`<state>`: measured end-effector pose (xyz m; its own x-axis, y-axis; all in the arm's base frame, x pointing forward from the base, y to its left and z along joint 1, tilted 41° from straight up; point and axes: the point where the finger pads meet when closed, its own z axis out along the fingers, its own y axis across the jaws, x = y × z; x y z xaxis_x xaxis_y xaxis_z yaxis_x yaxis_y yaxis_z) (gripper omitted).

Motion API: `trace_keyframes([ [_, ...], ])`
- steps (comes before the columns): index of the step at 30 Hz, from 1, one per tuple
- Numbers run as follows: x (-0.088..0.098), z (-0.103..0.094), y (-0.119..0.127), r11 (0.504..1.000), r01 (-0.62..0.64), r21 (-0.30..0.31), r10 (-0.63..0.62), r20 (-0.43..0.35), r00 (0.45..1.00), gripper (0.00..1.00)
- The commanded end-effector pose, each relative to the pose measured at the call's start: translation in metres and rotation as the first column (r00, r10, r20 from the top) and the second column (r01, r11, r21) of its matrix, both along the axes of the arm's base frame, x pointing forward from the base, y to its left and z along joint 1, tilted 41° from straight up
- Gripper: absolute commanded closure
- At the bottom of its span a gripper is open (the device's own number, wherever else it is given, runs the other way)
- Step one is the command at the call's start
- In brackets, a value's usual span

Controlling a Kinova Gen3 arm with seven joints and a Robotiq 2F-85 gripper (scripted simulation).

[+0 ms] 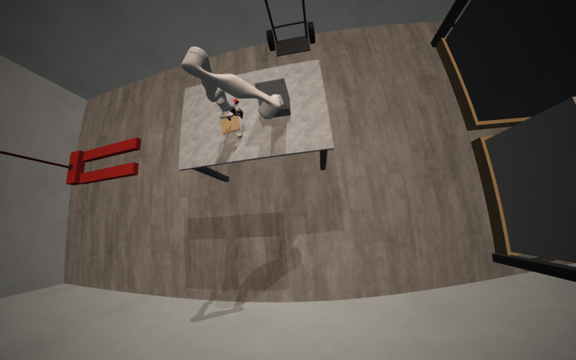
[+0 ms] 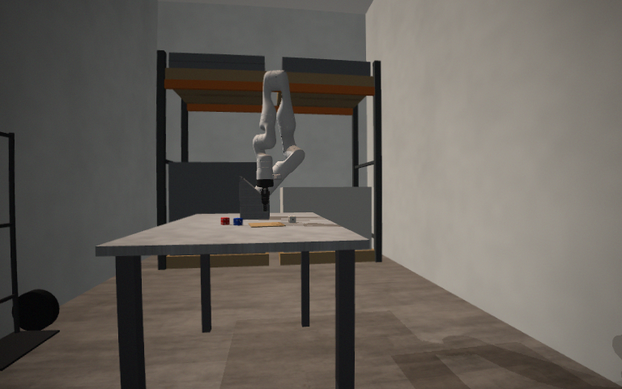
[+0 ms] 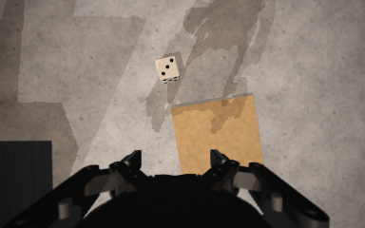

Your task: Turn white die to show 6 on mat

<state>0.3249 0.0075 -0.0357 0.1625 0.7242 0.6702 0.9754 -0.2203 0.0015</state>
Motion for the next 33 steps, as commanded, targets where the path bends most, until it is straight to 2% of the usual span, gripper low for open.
trace_keyframes([
  [1,-0.004,0.018,0.016,1.000,-0.021,-0.014,0.021,0.008,1.000,0.00],
  [5,-0.007,0.033,0.034,1.000,-0.021,-0.014,0.021,0.008,1.000,0.00],
  [13,-0.008,0.045,0.047,1.000,-0.021,-0.014,0.021,0.008,1.000,0.00],
  [33,-0.009,0.046,0.050,1.000,-0.021,-0.014,0.021,0.008,1.000,0.00],
])
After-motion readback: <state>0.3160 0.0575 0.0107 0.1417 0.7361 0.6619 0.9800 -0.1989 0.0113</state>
